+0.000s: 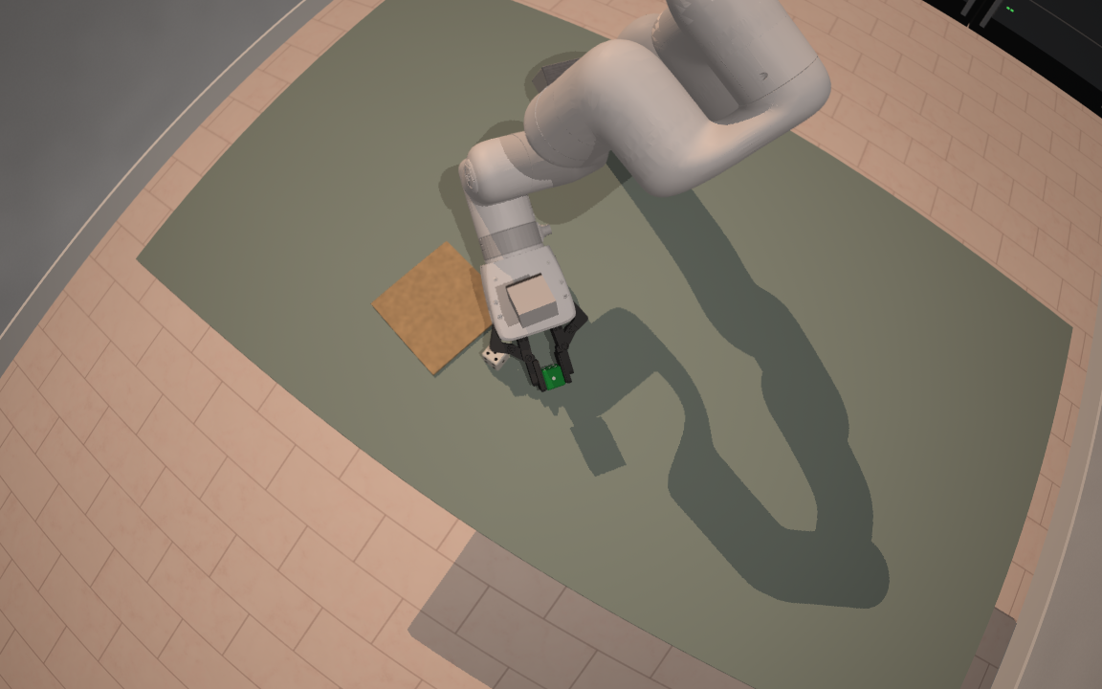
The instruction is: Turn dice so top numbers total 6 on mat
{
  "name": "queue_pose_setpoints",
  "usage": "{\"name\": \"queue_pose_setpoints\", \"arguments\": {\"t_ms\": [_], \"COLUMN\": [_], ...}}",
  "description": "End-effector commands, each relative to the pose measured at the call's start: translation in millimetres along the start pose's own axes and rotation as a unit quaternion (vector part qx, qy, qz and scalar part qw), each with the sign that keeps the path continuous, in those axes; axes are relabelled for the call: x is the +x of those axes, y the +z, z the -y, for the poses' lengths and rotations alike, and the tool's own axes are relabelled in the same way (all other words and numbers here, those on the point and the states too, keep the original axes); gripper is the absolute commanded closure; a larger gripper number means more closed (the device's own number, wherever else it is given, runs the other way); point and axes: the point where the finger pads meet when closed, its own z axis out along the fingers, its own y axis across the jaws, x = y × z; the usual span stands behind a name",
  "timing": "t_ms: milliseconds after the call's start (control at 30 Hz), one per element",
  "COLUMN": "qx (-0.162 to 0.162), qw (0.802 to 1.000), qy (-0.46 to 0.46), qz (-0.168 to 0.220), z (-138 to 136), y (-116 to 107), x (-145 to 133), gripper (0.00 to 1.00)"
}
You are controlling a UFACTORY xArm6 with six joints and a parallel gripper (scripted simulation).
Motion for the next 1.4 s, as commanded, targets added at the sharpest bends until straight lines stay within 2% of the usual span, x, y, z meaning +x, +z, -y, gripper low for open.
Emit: {"name": "queue_pose_setpoints", "arguments": {"t_ms": [0, 1033, 1067, 1233, 1267, 1333, 1367], "qx": [0.0, 0.0, 0.0, 0.0, 0.0, 0.0, 0.0], "qw": [1.0, 1.0, 1.0, 1.0, 1.0, 1.0, 1.0], "qy": [-0.001, -0.001, -0.001, -0.001, -0.001, -0.001, -0.001], "qz": [0.0, 0.0, 0.0, 0.0, 0.0, 0.0, 0.0], "z": [-0.5, -0.5, -0.5, -0.5, -0.5, -0.5, -0.5], "y": [0.1, 0.1, 0.1, 0.1, 0.1, 0.1, 0.1], "x": [0.6, 0.6, 0.6, 0.6, 0.6, 0.6, 0.6], "gripper": [0.79, 0.79, 0.75, 0.71, 0.67, 0.67, 0.63]}}
